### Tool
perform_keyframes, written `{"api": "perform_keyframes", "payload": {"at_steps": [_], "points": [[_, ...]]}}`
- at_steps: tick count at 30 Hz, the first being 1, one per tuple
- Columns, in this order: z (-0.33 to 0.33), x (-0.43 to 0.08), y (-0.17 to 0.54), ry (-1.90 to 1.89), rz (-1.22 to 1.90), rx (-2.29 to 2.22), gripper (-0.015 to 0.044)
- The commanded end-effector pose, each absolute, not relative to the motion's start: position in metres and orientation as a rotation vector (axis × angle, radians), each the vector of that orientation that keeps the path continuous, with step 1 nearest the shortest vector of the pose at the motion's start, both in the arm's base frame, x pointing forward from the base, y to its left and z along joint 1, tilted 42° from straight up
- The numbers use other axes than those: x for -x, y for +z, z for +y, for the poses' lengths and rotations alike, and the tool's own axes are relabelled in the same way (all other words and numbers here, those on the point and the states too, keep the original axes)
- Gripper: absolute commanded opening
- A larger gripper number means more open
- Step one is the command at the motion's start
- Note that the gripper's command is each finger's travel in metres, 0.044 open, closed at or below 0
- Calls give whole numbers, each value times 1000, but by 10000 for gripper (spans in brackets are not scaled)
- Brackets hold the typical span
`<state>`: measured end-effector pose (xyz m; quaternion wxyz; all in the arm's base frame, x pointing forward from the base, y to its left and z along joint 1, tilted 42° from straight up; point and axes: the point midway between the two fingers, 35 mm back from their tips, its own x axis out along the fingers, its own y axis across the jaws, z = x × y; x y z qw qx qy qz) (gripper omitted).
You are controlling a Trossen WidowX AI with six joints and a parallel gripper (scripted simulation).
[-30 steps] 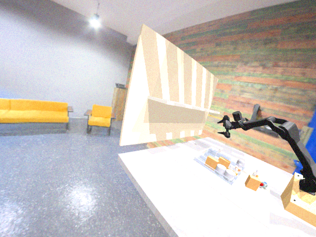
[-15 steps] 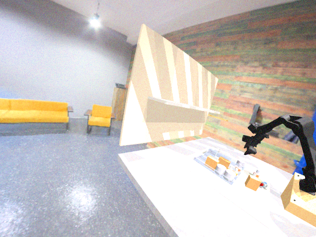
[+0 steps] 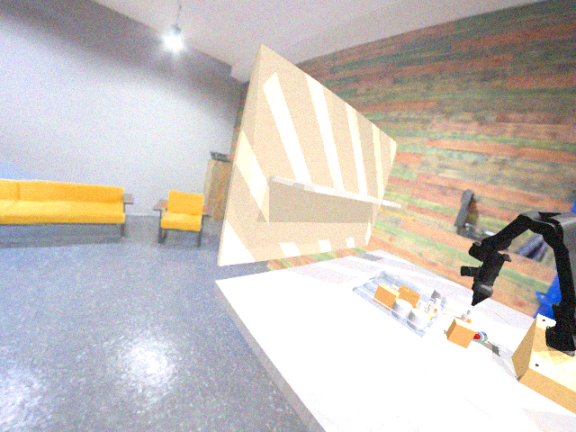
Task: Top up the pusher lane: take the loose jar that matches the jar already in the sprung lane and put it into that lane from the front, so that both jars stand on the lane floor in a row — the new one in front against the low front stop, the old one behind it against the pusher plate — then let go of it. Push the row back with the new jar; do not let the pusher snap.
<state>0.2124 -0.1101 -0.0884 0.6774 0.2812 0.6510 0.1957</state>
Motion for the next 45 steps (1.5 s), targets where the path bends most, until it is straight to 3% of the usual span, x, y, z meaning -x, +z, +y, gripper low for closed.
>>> {"api": "perform_keyframes", "payload": {"at_steps": [1,35,45], "points": [[-90,-209,-103,455,1482,-656,440],[-60,-211,-140,457,1481,-658,440],[-60,-211,-140,457,1481,-658,197]]}}
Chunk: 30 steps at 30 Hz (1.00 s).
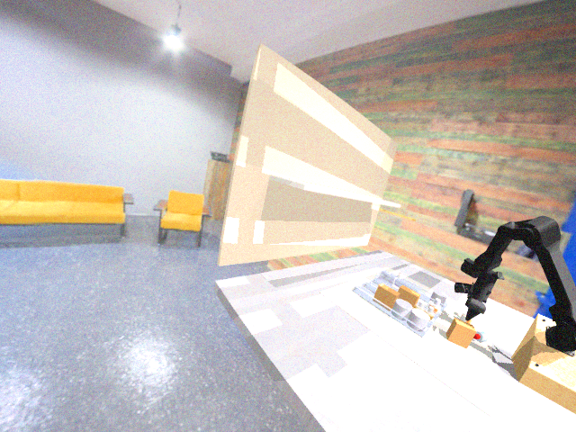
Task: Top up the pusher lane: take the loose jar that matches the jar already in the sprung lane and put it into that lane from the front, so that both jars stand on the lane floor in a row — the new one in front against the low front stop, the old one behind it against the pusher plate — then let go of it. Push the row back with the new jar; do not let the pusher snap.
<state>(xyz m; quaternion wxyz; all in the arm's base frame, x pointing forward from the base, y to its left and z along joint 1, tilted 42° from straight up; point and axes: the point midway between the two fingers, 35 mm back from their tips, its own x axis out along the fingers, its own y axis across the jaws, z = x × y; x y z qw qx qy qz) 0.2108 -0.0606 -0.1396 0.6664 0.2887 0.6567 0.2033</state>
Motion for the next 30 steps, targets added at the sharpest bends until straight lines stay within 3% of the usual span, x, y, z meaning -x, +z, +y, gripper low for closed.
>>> {"api": "perform_keyframes", "payload": {"at_steps": [1,6,12,22,30], "points": [[-60,-211,-140,457,1481,-658,190],[-60,-211,-140,457,1481,-658,157],[-78,-211,-122,453,1482,-655,0],[-124,-200,-62,453,1484,-655,0],[-121,-207,-58,445,1491,-656,0]]}}
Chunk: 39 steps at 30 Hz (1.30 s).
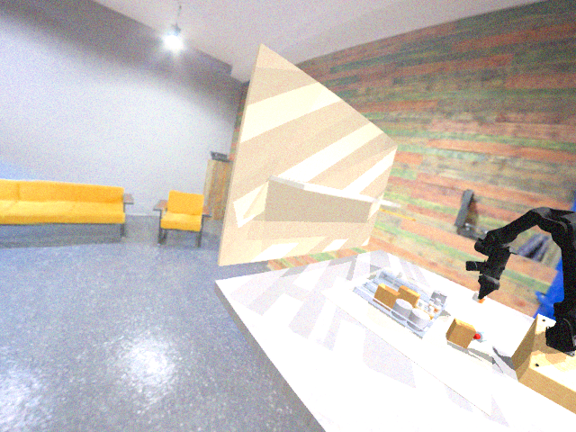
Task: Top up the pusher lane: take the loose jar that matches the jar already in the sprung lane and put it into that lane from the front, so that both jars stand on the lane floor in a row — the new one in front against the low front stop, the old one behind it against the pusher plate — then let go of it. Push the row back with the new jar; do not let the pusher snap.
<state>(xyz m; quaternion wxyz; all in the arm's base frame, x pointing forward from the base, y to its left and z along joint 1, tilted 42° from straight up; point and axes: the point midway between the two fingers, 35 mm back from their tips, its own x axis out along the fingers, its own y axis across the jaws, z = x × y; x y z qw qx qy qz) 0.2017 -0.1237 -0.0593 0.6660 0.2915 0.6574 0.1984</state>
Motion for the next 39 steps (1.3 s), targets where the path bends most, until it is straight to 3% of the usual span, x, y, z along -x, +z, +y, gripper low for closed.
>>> {"api": "perform_keyframes", "payload": {"at_steps": [1,21,39], "points": [[-118,-210,-57,442,1494,-656,0],[-44,-283,-47,431,1491,-685,0],[-22,-288,-64,434,1490,-691,0]]}}
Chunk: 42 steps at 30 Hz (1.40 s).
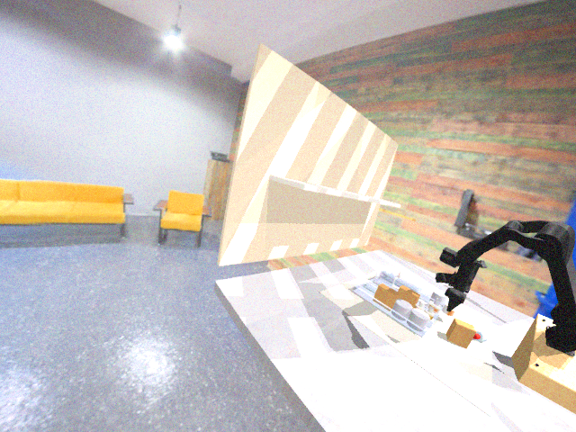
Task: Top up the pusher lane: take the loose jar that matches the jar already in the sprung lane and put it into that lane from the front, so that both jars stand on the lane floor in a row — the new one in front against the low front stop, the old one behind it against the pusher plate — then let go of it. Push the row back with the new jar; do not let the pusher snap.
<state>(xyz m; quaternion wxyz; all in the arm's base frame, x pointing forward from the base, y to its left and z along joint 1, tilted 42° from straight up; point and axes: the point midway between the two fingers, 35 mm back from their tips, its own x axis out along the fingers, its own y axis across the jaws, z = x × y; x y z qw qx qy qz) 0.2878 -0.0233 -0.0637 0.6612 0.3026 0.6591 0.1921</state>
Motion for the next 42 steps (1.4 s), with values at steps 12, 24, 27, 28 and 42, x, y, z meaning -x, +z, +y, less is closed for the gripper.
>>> {"api": "perform_keyframes", "payload": {"at_steps": [12,24,27,28,42], "points": [[-23,-294,-65,434,1490,-691,0],[-24,-300,-65,434,1489,-691,0],[-24,-301,-66,434,1489,-691,0],[-24,-301,-66,434,1489,-691,0],[-25,-308,-66,434,1489,-690,0]]}}
